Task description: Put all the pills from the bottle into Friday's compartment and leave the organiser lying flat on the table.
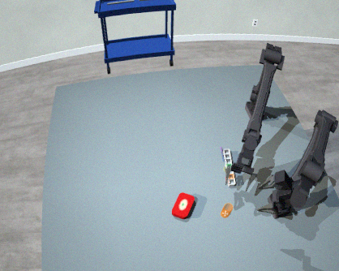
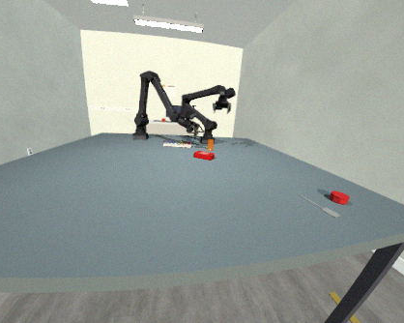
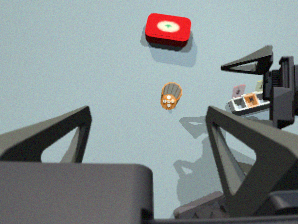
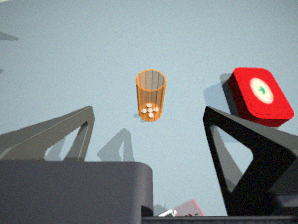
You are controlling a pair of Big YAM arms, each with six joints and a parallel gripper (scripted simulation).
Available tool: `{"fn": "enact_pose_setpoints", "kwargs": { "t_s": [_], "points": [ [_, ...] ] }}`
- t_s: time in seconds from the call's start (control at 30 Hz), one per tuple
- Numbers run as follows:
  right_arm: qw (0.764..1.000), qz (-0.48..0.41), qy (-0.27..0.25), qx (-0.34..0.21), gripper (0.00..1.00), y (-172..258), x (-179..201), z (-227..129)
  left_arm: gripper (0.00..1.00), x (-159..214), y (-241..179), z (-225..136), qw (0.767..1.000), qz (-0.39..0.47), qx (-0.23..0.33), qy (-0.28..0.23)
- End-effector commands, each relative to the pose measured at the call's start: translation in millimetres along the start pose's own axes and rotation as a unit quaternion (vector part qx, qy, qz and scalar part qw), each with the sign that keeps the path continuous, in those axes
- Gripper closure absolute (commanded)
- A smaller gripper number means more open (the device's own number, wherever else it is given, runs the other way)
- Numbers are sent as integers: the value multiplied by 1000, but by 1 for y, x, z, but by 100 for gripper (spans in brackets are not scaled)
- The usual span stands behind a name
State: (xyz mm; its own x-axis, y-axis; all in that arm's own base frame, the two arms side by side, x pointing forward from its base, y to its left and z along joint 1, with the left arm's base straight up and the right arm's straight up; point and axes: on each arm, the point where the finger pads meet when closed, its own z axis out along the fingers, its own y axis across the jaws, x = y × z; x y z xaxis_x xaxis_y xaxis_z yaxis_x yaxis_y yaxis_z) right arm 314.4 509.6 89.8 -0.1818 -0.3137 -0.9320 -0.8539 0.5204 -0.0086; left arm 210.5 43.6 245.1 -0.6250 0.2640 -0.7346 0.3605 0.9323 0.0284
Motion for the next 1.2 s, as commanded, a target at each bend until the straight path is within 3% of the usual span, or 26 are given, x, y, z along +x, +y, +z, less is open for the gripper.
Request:
{"fn": "enact_pose_setpoints", "kwargs": {
  "t_s": [0.0,0.33,0.83,0.9,0.93,1.17],
  "points": [
    [999,6,-45,4,0,-3,-49,9,0,-75,48,-4,997,19,-63,-27],
    [999,6,-45,4,0,-3,-49,9,0,-127,77,4,992,28,-105,-68],
    [999,6,-45,4,0,-3,-49,9,0,-262,99,28,966,7,-164,-200],
    [999,6,-45,4,0,-3,-49,9,0,-262,99,28,966,7,-164,-200],
    [999,6,-45,4,0,-3,-49,9,0,-290,99,30,958,-9,-168,-232],
    [999,6,-45,4,0,-3,-49,9,0,-350,87,38,935,-48,-165,-309]
  ]
}}
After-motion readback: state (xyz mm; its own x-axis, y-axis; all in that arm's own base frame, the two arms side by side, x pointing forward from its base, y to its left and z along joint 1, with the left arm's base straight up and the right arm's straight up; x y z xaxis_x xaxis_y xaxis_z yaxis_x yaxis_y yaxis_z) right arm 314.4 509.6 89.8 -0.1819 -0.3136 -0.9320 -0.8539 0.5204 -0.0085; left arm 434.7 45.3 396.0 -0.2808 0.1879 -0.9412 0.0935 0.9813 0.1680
